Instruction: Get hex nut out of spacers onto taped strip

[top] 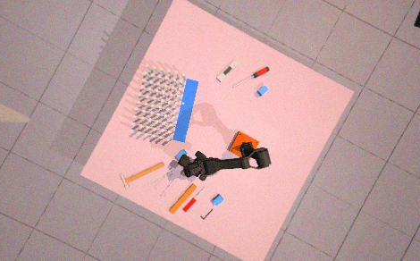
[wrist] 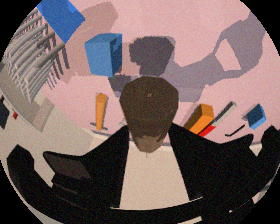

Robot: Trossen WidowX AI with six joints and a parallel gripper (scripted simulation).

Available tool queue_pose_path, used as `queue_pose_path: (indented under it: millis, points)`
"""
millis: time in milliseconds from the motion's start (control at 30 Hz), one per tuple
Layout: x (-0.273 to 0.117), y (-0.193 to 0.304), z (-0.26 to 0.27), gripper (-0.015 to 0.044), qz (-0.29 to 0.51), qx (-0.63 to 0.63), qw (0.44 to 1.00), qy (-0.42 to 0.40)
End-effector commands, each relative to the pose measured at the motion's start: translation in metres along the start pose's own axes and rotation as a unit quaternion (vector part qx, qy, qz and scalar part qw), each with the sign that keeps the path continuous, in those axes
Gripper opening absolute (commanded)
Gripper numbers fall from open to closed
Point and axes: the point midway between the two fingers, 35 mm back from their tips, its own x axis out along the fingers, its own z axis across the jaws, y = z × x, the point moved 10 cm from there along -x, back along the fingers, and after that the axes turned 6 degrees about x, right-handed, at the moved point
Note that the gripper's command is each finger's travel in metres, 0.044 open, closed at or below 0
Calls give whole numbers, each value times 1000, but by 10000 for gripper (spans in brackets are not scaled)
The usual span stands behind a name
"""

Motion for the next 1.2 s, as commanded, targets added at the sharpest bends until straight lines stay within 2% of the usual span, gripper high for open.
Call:
queue_pose_path:
  millis: [0, 1167]
  points:
    - [4, -4, -1, 0, -4, 3, 1000, 1]
    - [28, -24, -10, 0, -4, 3, 1000, 1]
